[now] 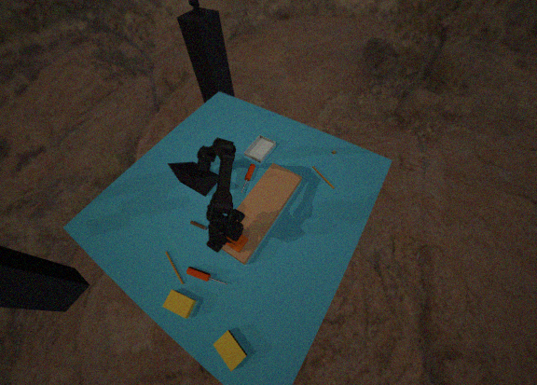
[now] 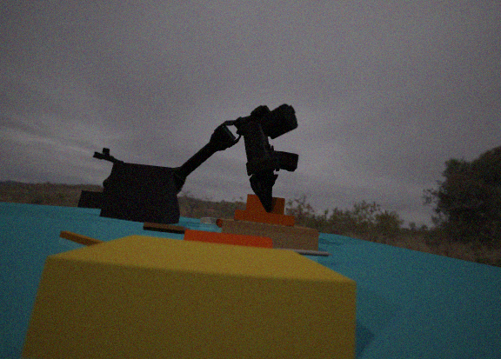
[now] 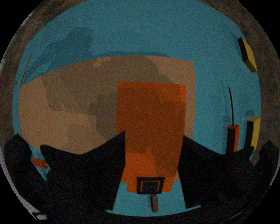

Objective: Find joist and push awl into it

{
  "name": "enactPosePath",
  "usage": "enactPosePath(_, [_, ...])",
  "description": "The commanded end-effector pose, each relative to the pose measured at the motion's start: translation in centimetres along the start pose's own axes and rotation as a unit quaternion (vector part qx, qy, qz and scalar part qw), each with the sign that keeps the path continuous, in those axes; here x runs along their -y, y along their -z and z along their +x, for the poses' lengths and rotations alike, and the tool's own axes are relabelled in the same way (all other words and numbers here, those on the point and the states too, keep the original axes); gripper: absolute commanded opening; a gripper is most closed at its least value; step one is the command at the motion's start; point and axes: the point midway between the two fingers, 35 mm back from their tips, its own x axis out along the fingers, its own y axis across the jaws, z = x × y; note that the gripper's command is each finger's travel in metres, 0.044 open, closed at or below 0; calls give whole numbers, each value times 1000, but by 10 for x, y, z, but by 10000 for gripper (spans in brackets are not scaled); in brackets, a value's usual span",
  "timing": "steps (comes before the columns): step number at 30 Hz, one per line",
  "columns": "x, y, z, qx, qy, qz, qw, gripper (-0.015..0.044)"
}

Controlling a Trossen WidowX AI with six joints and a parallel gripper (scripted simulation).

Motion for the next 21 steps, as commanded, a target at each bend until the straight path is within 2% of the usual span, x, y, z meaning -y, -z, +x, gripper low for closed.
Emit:
enactPosePath(1, [-1, -1, 2, 6, 1, 0, 1000, 0])
enactPosePath(21, [-31, -1, 2, 6, 0, 0, 1000, 0])
